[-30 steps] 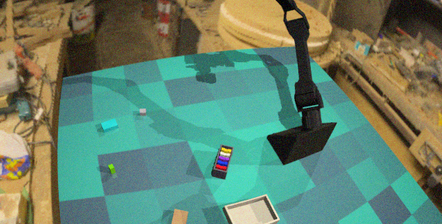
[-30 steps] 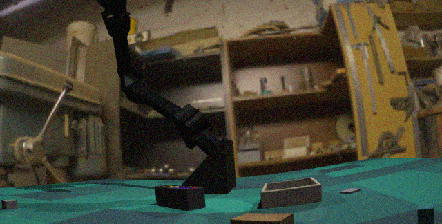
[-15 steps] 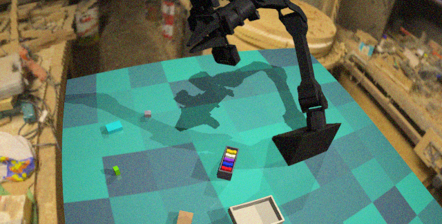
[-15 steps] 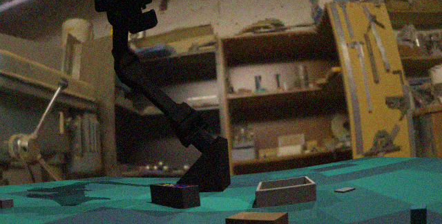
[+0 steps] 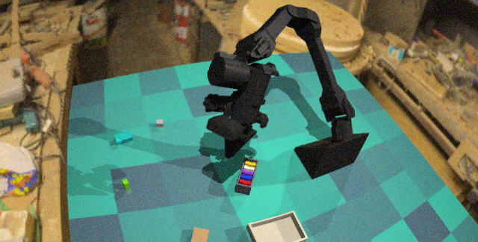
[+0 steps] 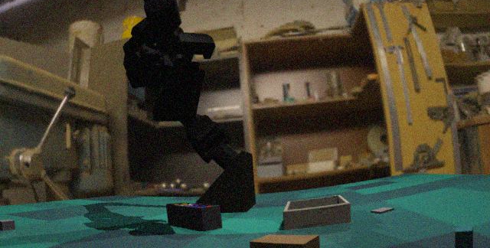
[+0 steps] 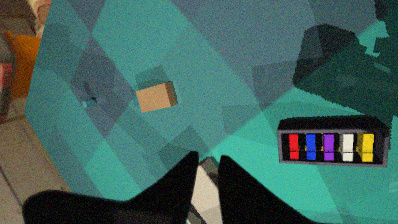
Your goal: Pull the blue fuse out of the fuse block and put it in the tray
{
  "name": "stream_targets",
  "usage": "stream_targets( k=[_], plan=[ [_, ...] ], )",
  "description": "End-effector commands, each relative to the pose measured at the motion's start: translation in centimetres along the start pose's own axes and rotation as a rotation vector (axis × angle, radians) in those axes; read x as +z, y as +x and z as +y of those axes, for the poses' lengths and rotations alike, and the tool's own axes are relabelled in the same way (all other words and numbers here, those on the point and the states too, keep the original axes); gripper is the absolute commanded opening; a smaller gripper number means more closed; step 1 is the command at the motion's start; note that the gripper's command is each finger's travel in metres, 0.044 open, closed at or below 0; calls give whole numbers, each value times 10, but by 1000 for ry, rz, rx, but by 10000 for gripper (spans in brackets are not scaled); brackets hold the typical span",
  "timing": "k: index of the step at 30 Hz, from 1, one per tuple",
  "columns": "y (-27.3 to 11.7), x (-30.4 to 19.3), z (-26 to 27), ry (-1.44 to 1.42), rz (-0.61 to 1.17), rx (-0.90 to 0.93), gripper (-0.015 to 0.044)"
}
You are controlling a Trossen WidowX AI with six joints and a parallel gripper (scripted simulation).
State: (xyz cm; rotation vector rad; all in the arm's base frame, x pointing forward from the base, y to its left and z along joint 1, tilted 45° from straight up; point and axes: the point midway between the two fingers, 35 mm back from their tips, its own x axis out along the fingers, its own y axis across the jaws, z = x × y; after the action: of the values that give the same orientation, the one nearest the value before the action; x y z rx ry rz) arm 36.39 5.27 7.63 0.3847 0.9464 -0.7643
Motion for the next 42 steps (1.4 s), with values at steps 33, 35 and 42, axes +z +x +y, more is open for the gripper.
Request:
stream_targets(
  k=[33, 35, 42],
  plan=[
    [76, -22, -96, -329, 39, -471, 63],
    [78, -22, -97, -329, 39, -471, 63],
    [84, -22, -101, -330, 39, -472, 63]
  ],
)
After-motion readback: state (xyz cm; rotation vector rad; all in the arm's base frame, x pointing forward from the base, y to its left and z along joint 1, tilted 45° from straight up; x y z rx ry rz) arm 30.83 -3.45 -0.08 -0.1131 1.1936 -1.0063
